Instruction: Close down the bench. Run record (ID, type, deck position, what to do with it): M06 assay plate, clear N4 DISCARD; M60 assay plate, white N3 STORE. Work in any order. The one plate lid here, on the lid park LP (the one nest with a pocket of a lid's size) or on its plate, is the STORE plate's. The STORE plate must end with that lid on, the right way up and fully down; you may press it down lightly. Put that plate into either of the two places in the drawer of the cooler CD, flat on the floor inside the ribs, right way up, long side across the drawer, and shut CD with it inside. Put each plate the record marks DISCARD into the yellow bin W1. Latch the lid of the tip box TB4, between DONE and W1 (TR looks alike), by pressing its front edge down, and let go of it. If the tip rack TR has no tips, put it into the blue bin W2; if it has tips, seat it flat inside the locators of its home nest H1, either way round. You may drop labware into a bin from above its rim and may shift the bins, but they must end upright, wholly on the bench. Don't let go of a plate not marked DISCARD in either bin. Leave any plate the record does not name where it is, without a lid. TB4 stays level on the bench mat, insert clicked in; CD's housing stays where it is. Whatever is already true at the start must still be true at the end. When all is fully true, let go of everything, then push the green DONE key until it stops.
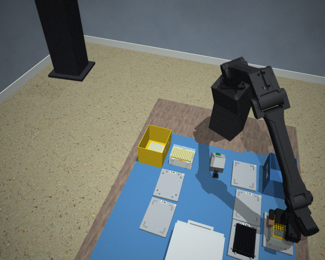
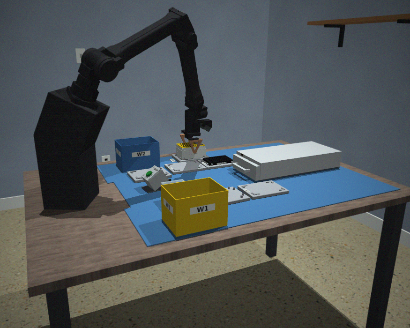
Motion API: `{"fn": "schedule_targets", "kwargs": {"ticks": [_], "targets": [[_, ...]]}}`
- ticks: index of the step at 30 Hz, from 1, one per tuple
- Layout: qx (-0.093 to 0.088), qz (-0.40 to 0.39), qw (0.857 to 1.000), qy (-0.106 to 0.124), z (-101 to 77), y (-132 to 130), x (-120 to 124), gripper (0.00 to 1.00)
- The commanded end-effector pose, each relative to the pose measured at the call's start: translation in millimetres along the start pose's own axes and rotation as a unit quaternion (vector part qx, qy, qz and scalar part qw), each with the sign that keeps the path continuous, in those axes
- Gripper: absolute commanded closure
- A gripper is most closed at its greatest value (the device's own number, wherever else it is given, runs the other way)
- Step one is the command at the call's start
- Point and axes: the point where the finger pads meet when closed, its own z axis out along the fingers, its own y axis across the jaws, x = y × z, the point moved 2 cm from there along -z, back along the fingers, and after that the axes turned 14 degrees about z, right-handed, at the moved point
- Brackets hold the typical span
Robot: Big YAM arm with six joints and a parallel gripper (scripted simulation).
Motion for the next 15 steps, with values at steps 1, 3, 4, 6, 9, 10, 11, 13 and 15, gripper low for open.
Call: {"fn": "schedule_targets", "kwargs": {"ticks": [1, 3, 4, 6, 9, 10, 11, 13, 15], "targets": [[-0.005, -0.002, 1.000, -0.004, -2.3, 8.3, -10.6, 0.00], [-0.013, 0.001, 1.000, -0.012, -24.9, 11.3, -16.3, 0.00], [-0.013, 0.000, 1.000, -0.011, -29.4, 11.4, -13.6, 0.00], [-0.013, -0.002, 1.000, -0.010, -32.9, 14.1, -7.8, 0.00], [-0.014, -0.001, 1.000, -0.010, -37.6, 15.3, -6.6, 0.00], [-0.013, -0.001, 1.000, -0.010, -38.9, 15.2, -6.6, 0.00], [-0.013, -0.001, 1.000, -0.010, -40.3, 15.2, -6.6, 0.00], [-0.013, -0.001, 1.000, -0.010, -42.9, 15.0, -6.6, 0.00], [-0.013, -0.001, 1.000, -0.010, -42.9, 15.0, -6.6, 0.00]]}}
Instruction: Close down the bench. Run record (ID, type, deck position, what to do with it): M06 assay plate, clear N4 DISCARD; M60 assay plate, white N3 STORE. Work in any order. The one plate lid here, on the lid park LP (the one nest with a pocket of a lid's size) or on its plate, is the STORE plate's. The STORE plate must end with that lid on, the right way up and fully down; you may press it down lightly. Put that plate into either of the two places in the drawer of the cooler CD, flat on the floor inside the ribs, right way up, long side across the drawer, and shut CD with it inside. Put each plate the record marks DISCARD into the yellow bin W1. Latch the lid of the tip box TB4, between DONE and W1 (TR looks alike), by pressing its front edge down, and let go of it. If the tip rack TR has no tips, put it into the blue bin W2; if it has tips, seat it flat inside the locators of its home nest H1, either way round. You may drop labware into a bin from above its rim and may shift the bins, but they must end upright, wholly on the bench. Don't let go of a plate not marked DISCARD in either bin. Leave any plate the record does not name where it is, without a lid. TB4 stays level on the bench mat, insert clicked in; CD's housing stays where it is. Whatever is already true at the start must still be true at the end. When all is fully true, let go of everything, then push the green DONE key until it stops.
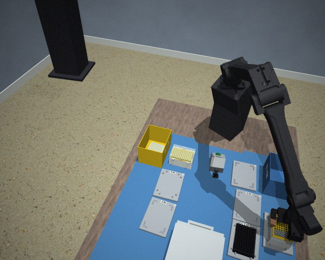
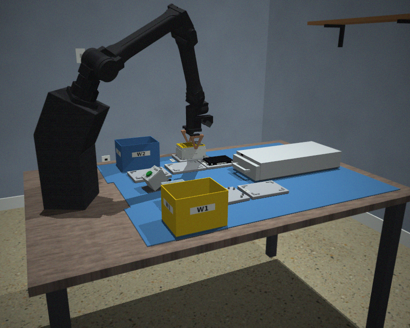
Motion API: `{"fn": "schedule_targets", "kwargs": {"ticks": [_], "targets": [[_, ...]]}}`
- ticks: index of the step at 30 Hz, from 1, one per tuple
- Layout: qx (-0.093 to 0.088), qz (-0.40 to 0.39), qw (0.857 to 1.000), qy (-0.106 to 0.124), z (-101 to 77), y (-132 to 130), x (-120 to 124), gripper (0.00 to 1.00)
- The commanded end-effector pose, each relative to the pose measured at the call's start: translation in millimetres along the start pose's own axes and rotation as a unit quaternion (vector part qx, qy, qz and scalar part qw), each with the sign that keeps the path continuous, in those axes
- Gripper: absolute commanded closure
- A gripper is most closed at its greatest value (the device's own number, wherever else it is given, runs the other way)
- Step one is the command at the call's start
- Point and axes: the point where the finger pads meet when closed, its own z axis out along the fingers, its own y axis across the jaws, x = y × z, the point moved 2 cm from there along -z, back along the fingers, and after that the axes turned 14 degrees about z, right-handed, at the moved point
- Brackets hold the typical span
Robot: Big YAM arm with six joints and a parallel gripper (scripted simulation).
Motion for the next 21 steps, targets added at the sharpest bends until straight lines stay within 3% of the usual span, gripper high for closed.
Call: {"fn": "schedule_targets", "kwargs": {"ticks": [1, 4, 17, 18, 21], "targets": [[0.011, -0.001, 1.000, 0.011, 5.9, -3.1, 14.7, 0.00], [-0.006, 0.004, 1.000, -0.006, -25.7, 6.4, -3.4, 0.00], [-0.006, 0.003, 1.000, -0.006, -41.0, 7.5, -2.2, 0.00], [0.009, -0.005, 1.000, 0.010, -17.4, 1.7, 16.3, 0.00], [-0.008, 0.000, 1.000, -0.006, -47.9, 10.7, 0.5, 0.00]]}}
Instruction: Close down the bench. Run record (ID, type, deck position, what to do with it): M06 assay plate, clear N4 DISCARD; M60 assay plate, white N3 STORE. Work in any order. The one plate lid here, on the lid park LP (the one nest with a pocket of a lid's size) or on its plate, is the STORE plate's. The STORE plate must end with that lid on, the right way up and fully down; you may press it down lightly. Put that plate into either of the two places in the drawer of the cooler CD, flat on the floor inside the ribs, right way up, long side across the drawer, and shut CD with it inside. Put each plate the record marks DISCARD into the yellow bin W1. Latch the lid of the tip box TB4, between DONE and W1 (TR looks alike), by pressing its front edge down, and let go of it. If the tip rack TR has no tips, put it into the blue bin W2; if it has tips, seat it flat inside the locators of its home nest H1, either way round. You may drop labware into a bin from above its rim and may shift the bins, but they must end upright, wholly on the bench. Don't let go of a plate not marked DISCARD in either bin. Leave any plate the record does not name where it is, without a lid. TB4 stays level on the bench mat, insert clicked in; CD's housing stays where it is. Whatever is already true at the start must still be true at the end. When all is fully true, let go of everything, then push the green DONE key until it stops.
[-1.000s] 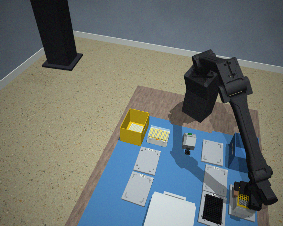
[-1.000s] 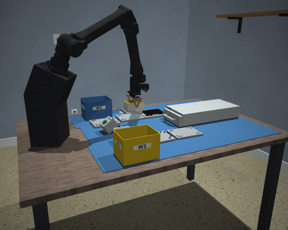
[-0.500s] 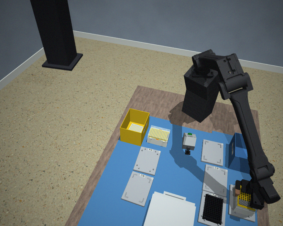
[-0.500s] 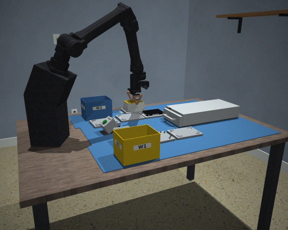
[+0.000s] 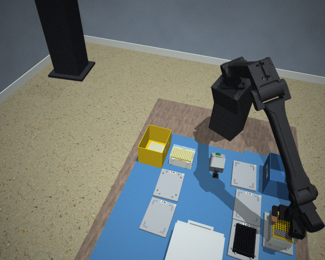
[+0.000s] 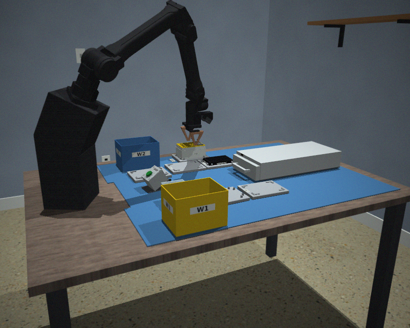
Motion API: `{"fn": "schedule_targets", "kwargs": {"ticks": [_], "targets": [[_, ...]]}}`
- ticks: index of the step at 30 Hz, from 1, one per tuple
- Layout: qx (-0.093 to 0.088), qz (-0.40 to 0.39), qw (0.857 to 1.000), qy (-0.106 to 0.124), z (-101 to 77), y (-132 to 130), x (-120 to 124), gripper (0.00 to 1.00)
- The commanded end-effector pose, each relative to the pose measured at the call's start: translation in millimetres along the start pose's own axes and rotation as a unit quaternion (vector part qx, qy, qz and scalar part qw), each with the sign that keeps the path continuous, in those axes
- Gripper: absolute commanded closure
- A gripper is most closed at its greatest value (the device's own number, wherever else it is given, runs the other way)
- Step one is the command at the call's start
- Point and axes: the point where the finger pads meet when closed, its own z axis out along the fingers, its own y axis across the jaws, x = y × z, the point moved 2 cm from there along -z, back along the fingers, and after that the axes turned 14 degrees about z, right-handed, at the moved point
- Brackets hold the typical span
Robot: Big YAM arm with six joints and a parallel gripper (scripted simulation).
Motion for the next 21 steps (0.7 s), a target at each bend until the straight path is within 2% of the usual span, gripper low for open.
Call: {"fn": "schedule_targets", "kwargs": {"ticks": [1, 13, 14, 17, 21], "targets": [[-0.010, 0.000, 1.000, -0.009, -30.3, 12.4, -0.9, 0.00], [-0.009, 0.003, 1.000, -0.009, -42.3, 9.2, -3.0, 0.00], [0.006, -0.008, 1.000, 0.008, -18.5, 6.4, 17.7, 0.00], [-0.010, 0.000, 1.000, -0.008, -48.9, 12.0, -0.5, 0.00], [-0.010, 0.000, 1.000, -0.009, -54.3, 11.8, -0.5, 0.00]]}}
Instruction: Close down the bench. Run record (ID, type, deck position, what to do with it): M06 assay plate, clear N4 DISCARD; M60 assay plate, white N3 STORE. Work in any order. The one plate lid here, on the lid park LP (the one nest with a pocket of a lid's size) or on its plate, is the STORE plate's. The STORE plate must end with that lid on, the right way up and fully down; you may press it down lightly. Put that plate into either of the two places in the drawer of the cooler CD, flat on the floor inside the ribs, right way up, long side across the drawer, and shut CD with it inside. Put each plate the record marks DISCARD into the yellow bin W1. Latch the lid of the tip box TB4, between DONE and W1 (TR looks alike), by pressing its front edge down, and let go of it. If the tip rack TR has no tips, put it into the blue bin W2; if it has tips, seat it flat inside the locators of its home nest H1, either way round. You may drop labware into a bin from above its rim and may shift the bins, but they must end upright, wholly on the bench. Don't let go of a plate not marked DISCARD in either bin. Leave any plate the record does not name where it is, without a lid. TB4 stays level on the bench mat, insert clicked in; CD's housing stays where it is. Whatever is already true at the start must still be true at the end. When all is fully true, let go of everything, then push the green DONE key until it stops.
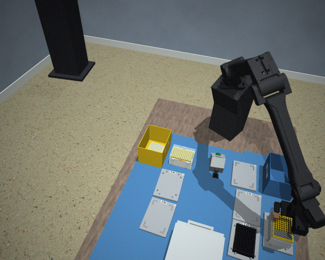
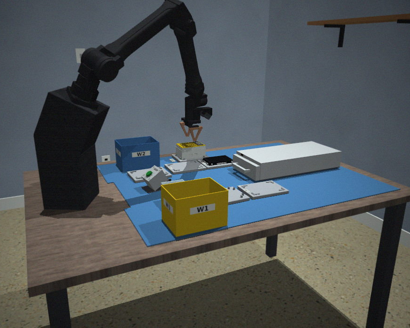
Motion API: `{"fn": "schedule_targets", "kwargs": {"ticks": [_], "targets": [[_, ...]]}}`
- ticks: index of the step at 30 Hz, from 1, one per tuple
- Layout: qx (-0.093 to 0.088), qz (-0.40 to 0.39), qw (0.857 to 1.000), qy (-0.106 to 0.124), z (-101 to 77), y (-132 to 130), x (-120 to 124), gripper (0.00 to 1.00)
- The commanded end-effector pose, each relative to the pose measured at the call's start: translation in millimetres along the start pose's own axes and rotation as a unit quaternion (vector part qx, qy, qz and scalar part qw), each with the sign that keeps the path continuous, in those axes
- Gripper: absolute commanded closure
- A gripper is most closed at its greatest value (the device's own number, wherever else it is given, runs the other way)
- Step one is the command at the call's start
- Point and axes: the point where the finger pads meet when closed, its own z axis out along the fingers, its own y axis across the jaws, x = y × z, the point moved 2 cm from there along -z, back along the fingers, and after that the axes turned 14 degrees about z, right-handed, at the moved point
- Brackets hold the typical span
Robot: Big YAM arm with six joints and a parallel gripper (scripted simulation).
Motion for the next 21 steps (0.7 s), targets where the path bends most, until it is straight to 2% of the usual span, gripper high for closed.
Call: {"fn": "schedule_targets", "kwargs": {"ticks": [1, 9, 10, 13, 21], "targets": [[-0.012, 0.004, 1.000, -0.012, -32.8, 11.3, -5.3, 0.00], [-0.013, 0.003, 1.000, -0.012, -41.2, 12.0, -4.4, 0.00], [0.003, -0.006, 1.000, 0.004, -16.3, 7.7, 13.6, 0.00], [-0.013, 0.003, 1.000, -0.012, -46.4, 11.7, -4.3, 0.00], [-0.013, 0.003, 1.000, -0.012, -57.1, 11.5, -4.0, 0.00]]}}
